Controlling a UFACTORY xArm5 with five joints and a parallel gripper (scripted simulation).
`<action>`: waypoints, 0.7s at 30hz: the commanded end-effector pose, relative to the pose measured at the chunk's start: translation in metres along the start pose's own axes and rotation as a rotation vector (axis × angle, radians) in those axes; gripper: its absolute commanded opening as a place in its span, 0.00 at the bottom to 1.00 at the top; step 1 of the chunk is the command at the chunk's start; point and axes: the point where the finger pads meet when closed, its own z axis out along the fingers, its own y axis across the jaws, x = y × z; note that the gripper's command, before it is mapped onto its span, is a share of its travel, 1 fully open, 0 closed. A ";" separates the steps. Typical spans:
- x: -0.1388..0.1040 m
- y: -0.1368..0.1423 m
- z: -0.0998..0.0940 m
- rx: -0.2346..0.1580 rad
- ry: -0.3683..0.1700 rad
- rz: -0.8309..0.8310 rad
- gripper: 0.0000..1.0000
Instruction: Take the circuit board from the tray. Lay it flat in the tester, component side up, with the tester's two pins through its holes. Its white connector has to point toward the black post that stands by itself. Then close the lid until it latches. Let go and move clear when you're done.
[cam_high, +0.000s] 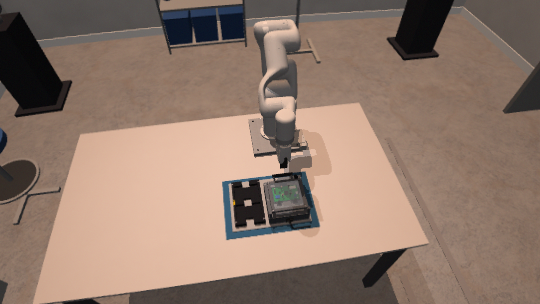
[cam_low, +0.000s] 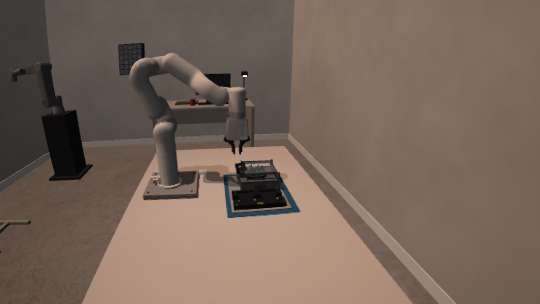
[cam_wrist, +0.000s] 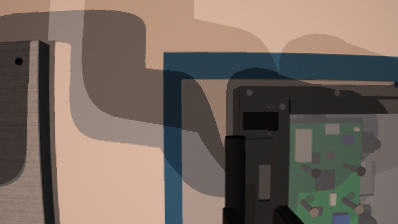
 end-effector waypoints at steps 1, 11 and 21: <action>0.000 0.001 -0.007 -0.003 0.000 0.000 0.24; 0.000 0.001 -0.011 -0.003 0.000 0.000 0.24; 0.000 0.001 -0.011 -0.003 0.000 0.000 1.00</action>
